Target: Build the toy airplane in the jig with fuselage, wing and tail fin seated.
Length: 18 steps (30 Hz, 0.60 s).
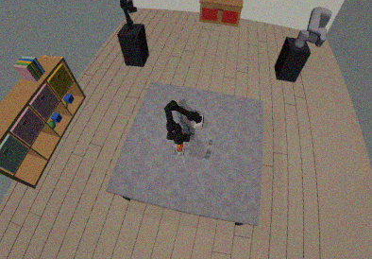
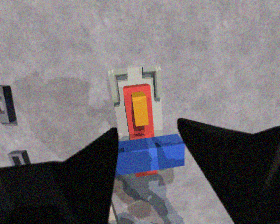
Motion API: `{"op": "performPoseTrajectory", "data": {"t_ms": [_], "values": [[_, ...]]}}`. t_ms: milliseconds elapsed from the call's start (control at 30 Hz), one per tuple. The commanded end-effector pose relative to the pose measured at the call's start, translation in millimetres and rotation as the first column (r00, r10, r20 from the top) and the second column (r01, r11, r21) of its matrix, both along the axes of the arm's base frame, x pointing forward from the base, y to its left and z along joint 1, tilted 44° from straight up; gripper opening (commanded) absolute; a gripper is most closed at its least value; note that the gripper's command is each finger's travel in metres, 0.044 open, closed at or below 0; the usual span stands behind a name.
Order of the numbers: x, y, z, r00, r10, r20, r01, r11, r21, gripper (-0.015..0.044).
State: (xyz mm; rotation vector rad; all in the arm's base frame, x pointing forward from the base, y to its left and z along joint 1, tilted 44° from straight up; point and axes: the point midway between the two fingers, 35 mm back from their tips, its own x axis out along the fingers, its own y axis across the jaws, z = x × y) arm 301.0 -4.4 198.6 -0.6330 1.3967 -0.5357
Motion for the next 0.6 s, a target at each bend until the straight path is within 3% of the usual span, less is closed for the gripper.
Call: {"op": "performPoseTrajectory", "data": {"t_ms": [0, 567], "values": [[-0.9, 3.1, 2.1, 1.000, -0.007, -0.011, 0.007, 1.000, 0.000, 0.0260], [-0.1, 2.1, 3.1, 1.000, -0.007, -0.010, 0.007, 1.000, 0.000, 0.0260]]}}
